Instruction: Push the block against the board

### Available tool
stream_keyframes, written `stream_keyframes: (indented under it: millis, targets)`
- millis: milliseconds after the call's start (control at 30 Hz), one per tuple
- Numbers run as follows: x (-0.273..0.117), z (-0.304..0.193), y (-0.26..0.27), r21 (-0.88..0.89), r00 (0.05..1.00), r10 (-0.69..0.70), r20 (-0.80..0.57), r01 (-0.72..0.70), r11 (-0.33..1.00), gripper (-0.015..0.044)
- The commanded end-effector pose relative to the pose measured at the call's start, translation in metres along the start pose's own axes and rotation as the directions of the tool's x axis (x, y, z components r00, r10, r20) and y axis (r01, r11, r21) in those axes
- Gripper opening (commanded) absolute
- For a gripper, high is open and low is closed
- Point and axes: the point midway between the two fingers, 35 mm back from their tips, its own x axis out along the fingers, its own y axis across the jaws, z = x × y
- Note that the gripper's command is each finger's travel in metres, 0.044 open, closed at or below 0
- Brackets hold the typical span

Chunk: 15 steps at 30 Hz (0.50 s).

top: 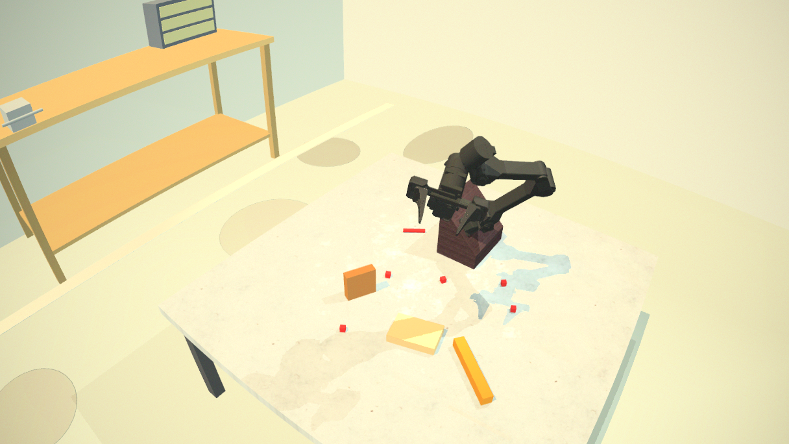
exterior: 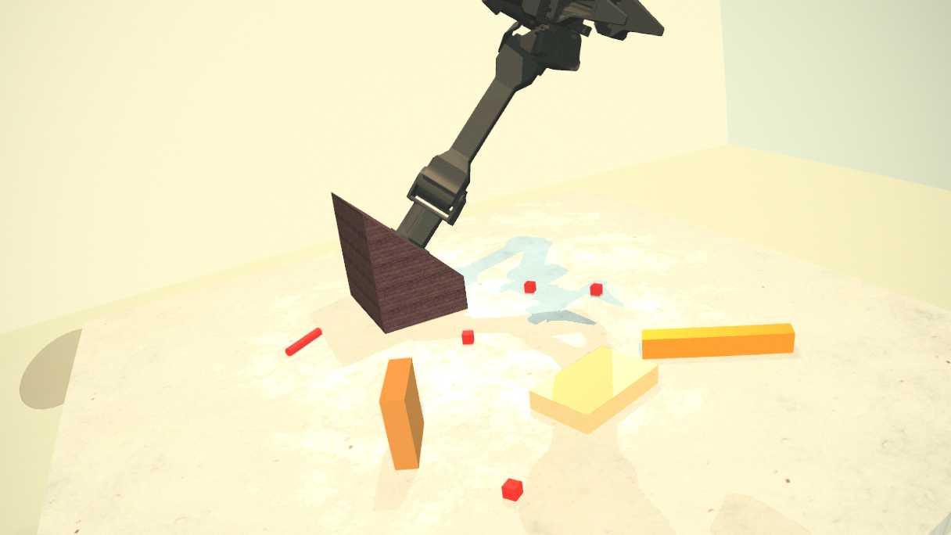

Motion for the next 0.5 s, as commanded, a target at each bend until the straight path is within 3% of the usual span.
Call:
stream_keyframes:
  millis: [0, 100, 467]
  targets:
    - [0.000, 0.000, 0.000, 0.000, 1.000, 0.000, 0.000, 0.000, 1.000, 0.0374]
    - [0.001, 0.001, 0.002, 0.022, 1.000, 0.003, 0.003, -0.003, 1.000, 0.0295]
    - [0.008, 0.017, 0.033, 0.378, 0.997, 0.058, 0.051, -0.073, 0.923, 0.0006]
